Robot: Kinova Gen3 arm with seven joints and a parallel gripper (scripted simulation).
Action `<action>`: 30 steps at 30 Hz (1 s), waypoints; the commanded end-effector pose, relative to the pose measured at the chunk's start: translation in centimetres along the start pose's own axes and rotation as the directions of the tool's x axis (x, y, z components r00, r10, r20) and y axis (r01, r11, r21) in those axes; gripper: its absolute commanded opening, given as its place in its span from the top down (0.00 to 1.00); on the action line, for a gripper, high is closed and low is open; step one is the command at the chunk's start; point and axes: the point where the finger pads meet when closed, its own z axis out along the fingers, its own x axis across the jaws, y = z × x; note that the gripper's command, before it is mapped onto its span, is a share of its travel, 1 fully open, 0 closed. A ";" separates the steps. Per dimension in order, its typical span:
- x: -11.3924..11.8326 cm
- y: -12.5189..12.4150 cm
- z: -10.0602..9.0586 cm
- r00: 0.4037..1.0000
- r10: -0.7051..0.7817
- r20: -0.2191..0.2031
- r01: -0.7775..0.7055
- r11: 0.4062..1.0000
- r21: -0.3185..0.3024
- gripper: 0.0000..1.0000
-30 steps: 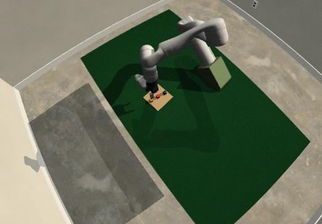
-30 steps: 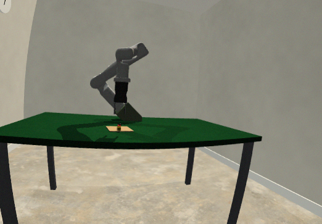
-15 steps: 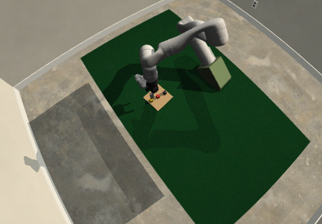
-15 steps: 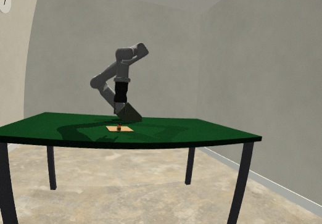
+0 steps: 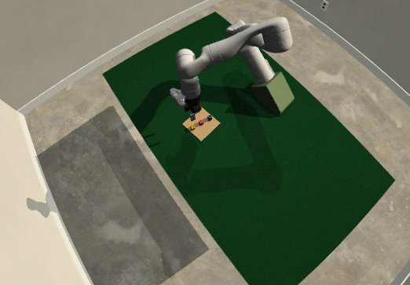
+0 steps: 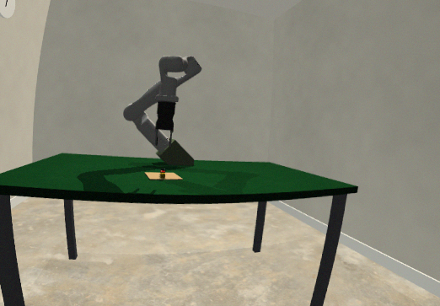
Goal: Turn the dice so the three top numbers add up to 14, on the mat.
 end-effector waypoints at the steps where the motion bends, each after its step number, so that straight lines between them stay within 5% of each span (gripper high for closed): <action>1: -0.4 -0.3 -1.8 1.000 -0.007 0.010 0.007 1.000 0.013 0.00; 9: -0.3 -0.3 -4.3 1.000 -0.007 0.010 0.007 1.000 0.013 0.00; 30: -0.3 -0.3 -4.5 1.000 -0.007 0.010 0.007 1.000 0.013 0.00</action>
